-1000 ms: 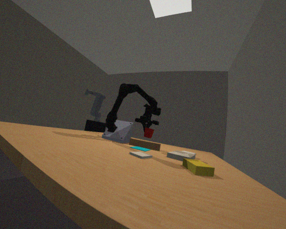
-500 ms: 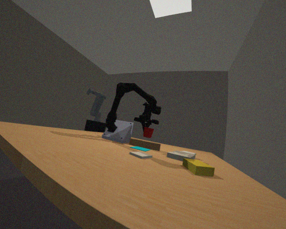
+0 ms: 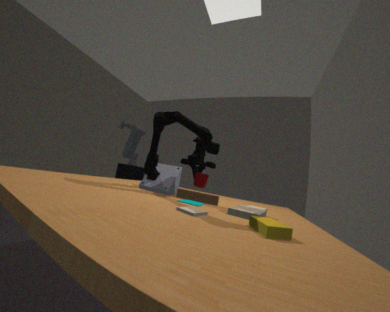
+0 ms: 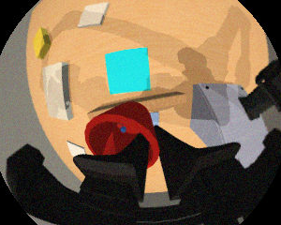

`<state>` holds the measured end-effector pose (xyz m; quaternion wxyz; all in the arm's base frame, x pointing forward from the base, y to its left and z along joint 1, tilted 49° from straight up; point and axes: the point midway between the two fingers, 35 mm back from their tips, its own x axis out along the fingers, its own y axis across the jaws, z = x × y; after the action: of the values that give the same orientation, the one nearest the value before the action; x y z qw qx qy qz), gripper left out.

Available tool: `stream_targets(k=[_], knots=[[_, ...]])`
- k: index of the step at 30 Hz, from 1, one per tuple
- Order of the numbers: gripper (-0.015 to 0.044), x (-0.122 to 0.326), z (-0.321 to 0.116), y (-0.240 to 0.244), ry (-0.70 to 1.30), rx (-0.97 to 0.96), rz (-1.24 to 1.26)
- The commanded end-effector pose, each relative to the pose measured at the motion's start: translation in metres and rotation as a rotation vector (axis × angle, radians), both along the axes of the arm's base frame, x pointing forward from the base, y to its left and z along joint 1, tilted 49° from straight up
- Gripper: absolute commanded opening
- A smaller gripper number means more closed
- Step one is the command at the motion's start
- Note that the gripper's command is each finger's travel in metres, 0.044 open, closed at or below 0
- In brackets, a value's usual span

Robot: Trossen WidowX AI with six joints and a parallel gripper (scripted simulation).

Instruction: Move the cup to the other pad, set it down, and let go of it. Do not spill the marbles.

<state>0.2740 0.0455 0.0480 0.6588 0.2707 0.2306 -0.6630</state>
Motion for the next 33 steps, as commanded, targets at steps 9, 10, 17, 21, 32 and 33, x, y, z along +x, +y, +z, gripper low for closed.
stream_targets(k=[9,10,17,21,32,33], knots=[[0.0,0.002,0.026,-0.022,0.002,-0.007,0.005],[0.0,0.002,0.028,-0.023,0.002,-0.007,0.005],[0.0,0.003,0.043,-0.036,0.002,-0.008,0.005],[0.0,0.003,0.051,-0.043,0.003,-0.008,0.005],[0.0,0.003,0.069,-0.058,0.003,-0.01,0.005],[0.0,0.003,0.068,-0.058,0.003,-0.01,0.005]])
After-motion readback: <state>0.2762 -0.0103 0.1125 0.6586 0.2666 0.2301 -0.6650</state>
